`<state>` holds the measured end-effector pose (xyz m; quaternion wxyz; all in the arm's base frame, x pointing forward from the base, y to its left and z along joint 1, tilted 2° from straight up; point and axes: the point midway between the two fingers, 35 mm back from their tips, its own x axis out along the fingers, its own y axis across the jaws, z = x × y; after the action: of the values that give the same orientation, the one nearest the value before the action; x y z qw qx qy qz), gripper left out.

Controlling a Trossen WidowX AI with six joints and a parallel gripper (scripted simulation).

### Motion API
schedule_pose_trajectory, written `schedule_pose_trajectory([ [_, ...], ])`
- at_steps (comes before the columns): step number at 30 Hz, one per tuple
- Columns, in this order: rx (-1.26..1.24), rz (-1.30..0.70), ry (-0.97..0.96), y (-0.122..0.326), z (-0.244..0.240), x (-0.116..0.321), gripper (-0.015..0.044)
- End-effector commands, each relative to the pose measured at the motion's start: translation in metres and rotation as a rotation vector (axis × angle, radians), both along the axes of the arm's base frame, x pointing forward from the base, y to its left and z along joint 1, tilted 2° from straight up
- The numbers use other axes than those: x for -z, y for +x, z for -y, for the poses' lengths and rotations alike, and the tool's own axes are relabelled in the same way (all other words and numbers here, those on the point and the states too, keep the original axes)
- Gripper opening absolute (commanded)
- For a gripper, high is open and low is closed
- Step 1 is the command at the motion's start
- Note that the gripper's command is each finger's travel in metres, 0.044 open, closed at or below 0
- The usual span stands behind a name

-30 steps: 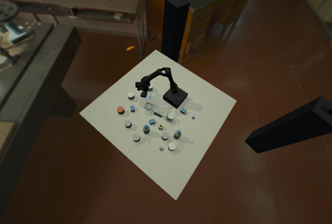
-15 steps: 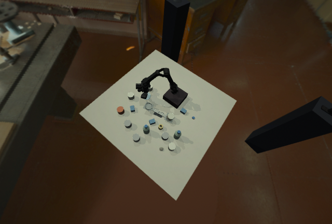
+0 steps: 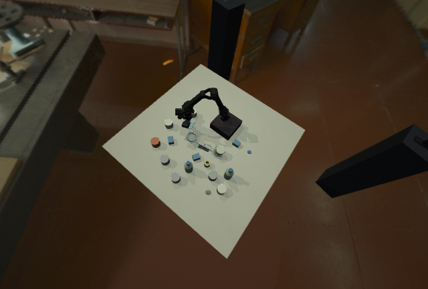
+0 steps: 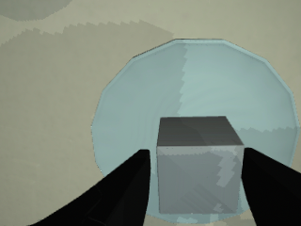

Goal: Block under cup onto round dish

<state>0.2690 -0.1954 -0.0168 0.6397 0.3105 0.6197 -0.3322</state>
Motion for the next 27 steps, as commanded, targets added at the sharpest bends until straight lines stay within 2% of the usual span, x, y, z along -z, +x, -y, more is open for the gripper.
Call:
schedule_pose_trajectory([
  [1, 0.000, 0.000, -0.001, 0.000, 0.000, 0.000, 0.0289],
  [7, -0.011, 0.015, 0.001, 0.002, 0.001, -0.005, 0.0440],
  [10, -0.043, 0.054, 0.006, 0.007, 0.004, -0.025, 0.0440],
  [15, -0.010, 0.003, 0.001, -0.001, -0.002, -0.053, 0.0440],
  [20, -0.007, -0.003, 0.000, -0.002, -0.003, -0.059, 0.0440],
  [24, -0.016, 0.006, 0.003, -0.005, -0.006, -0.099, 0.0440],
  [27, -0.016, 0.007, 0.004, -0.005, -0.007, -0.102, 0.0440],
])
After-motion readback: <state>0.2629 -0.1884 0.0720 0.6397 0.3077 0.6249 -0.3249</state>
